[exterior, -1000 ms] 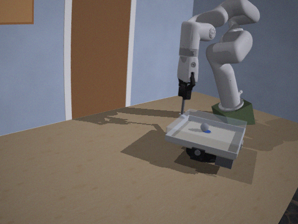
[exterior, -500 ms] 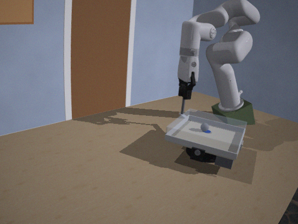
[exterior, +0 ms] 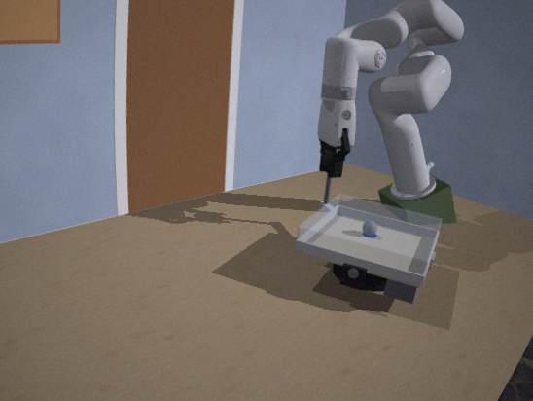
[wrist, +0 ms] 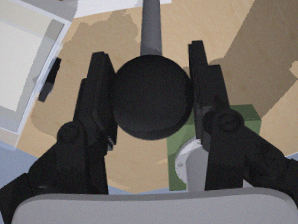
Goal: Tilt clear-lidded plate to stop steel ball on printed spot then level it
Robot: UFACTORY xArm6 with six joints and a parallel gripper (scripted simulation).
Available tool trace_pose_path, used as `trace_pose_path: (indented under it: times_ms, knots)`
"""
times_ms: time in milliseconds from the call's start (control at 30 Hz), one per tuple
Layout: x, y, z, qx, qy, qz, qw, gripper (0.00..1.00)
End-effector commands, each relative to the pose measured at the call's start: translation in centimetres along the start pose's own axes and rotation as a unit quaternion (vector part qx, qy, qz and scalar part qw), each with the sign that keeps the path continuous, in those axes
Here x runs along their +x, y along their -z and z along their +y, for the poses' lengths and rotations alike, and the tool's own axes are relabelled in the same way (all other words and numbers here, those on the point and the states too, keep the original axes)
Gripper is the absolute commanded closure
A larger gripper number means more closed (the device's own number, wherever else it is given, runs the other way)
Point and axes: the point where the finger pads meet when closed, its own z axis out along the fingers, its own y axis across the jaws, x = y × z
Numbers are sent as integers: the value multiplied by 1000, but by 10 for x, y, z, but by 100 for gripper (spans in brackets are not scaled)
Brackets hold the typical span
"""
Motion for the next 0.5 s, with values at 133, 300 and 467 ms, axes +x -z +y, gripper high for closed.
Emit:
trace_pose_path:
  times_ms: [133, 300, 467]
  knots:
    - [5, 1, -1, 3, -1, 4, 1000, 100]
    - [6, 1, 0, 3, -1, 4, 1000, 100]
    - [6, 1, 0, 3, -1, 4, 1000, 100]
